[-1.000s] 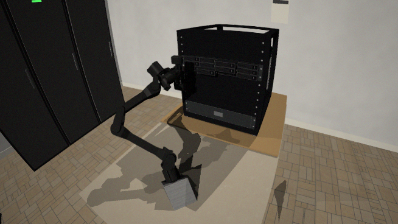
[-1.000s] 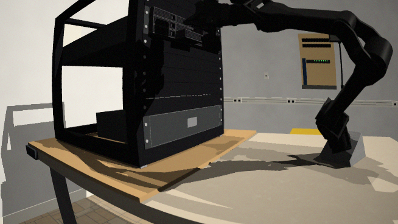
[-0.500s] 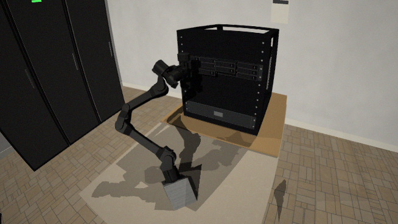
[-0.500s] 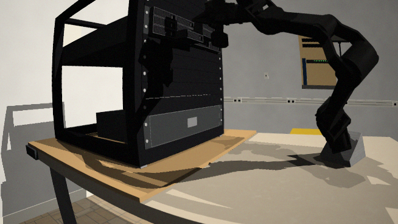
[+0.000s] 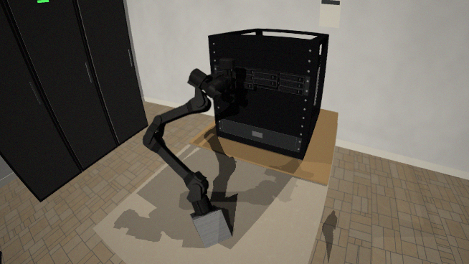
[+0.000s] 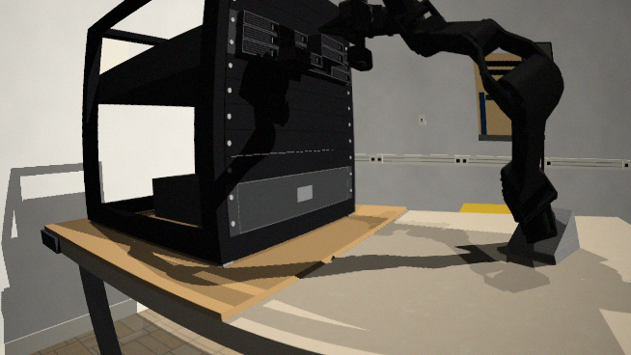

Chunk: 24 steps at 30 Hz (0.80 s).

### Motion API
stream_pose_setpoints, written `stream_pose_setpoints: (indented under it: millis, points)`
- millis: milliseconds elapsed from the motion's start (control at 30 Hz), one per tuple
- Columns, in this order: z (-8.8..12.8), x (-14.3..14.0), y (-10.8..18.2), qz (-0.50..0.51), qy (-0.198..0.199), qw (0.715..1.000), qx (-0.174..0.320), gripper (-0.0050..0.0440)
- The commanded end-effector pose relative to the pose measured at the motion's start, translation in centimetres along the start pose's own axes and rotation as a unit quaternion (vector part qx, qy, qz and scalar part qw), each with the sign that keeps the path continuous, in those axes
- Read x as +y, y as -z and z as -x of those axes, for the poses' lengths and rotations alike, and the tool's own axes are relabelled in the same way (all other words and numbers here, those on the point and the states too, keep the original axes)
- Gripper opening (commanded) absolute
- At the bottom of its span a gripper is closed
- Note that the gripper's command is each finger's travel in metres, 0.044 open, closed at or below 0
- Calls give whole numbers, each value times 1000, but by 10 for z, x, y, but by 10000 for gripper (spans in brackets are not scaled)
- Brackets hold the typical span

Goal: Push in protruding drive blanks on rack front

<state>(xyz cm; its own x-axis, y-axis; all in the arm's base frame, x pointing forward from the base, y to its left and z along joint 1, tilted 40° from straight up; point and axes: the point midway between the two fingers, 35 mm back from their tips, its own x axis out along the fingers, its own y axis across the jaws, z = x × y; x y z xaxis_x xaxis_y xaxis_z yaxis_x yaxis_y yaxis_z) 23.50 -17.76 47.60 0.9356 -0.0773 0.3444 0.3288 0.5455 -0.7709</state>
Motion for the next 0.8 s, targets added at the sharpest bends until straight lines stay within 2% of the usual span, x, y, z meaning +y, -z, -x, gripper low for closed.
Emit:
stream_pose_setpoints:
  millis: [0, 267, 500, 767]
  points:
    - [0, -3, 6, -2, 0, 1000, -2, -50]
    - [0, -4, 8, -2, 0, 1000, -2, -50]
    - [-17, -4, 8, -2, 0, 1000, -2, -50]
    - [-17, -4, 8, -2, 0, 1000, -2, -50]
